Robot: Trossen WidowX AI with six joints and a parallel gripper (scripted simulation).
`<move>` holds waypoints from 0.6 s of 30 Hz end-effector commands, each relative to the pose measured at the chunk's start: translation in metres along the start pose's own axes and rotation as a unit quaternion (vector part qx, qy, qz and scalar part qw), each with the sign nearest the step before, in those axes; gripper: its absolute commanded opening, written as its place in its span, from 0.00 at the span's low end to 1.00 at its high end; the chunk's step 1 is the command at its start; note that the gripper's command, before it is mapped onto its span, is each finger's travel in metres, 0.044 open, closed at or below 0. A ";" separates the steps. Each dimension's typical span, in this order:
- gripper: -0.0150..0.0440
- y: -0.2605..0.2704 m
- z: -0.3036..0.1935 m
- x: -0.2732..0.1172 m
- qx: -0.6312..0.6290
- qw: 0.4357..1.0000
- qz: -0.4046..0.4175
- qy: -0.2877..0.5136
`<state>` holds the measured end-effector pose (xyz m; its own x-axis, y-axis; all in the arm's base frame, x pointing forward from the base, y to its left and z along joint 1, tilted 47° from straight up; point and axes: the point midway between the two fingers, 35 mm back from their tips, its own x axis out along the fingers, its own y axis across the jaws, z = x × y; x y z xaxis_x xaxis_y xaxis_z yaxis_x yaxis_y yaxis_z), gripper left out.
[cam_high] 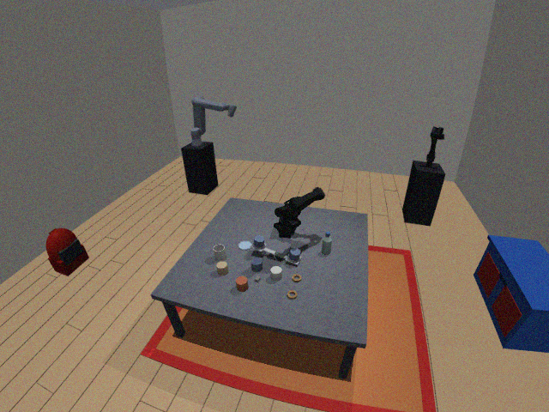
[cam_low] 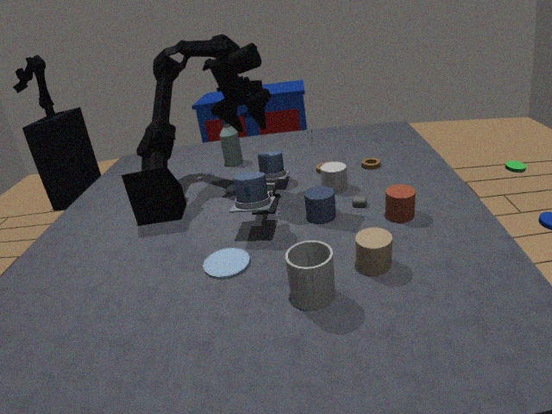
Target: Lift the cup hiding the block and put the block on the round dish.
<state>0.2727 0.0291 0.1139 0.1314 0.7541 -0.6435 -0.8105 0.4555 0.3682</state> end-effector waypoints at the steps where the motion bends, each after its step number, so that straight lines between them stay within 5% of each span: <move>1: 1.00 0.002 0.013 0.014 -0.065 0.997 0.025 0.021; 18: 1.00 0.021 0.056 0.071 -0.285 0.949 0.117 0.067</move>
<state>0.2960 0.1127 0.1145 -0.1146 0.7289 -0.6749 -0.9905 -0.0323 0.1333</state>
